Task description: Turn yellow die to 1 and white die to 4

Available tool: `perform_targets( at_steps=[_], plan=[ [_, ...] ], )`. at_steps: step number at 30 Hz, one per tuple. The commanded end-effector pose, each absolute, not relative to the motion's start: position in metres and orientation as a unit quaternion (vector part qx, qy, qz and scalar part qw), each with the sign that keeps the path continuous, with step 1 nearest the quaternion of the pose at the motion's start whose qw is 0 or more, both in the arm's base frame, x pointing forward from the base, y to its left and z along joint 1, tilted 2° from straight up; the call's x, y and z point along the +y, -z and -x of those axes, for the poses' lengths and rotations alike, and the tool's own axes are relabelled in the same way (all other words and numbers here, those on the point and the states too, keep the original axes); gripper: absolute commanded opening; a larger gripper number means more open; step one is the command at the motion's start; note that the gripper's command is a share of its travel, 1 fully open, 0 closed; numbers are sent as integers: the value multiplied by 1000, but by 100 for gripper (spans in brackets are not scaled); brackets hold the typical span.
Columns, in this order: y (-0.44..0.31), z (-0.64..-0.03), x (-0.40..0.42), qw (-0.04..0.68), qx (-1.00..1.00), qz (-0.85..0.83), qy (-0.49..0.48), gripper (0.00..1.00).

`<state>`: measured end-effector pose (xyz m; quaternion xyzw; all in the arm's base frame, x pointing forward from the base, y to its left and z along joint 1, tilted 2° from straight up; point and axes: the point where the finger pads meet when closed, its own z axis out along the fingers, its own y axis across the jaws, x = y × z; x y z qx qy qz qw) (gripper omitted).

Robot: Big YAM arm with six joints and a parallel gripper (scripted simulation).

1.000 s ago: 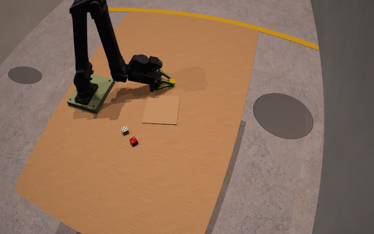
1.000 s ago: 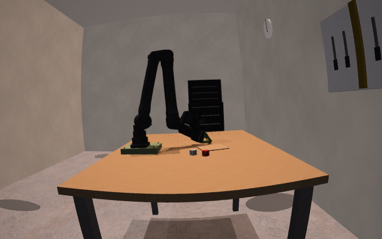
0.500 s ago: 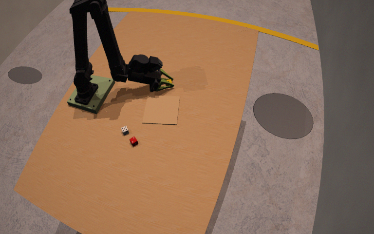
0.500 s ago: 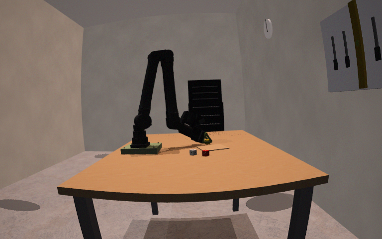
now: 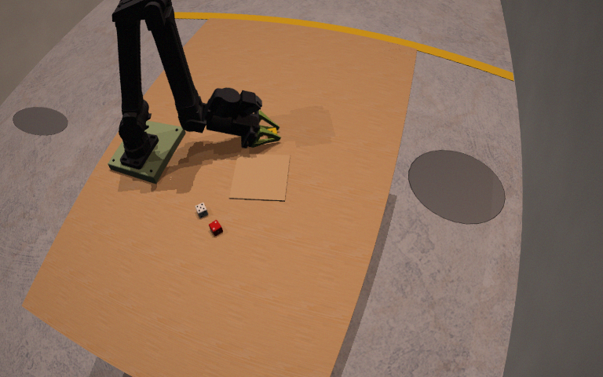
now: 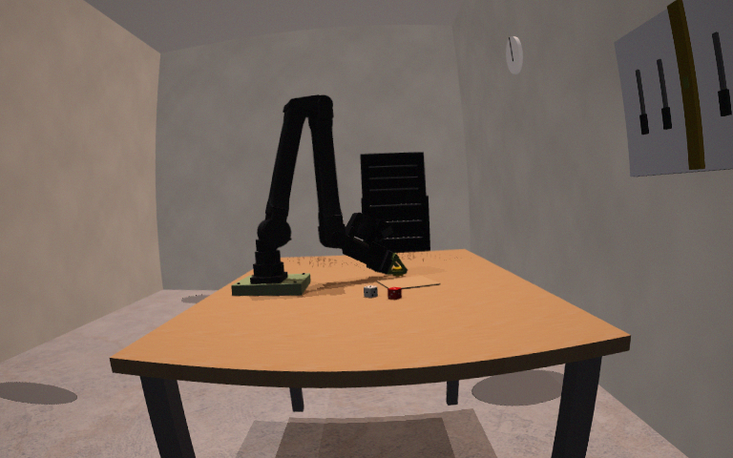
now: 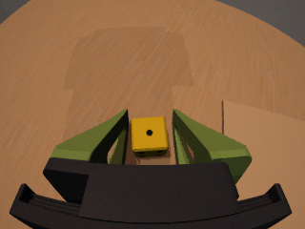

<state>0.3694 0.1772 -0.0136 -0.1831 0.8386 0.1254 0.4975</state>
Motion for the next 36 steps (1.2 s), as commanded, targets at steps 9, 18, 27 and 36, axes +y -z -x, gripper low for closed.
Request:
perform_targets(
  at_steps=[9, 18, 27, 36],
  plan=[
    [3, -378, 188, 514, 827, 181, -136, 39],
    [3, -378, 188, 514, 827, 181, -136, 39],
    [3, -378, 188, 514, 827, 181, -136, 39],
    [2, -362, 180, 503, 834, 183, -134, 39]
  ],
)
